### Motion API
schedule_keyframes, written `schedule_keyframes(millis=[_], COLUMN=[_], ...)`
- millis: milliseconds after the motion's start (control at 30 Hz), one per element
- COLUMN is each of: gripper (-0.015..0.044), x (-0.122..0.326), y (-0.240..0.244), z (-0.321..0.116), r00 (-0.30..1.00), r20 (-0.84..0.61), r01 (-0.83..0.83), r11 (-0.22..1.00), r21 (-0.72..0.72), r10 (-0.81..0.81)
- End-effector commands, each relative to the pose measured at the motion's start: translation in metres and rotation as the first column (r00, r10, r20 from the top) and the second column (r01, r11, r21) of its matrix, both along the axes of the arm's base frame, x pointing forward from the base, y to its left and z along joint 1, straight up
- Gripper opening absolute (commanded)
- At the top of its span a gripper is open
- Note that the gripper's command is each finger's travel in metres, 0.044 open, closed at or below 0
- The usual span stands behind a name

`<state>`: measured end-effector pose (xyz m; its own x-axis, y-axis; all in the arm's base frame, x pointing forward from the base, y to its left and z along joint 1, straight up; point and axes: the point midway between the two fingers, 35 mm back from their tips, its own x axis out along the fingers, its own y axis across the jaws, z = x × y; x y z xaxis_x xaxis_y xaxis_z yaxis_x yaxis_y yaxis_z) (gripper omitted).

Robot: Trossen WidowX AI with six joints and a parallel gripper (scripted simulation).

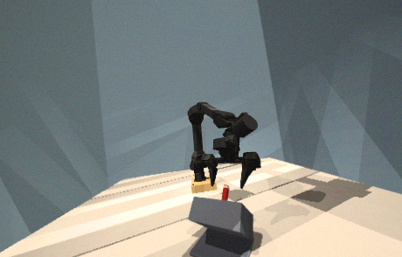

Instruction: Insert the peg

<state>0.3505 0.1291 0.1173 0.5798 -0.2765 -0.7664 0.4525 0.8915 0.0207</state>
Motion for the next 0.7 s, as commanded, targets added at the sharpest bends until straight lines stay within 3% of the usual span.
schedule_keyframes(millis=[0,667], gripper=[0.044,0.044], x=[-0.004,-0.031], y=[0.003,0.018], z=[0.008,0.039], r00=[1.0,1.0], r20=[0.008,0.002], r01=[0.002,-0.003], r11=[1.0,1.0], r21=[0.002,0.006], r10=[-0.002,0.003])
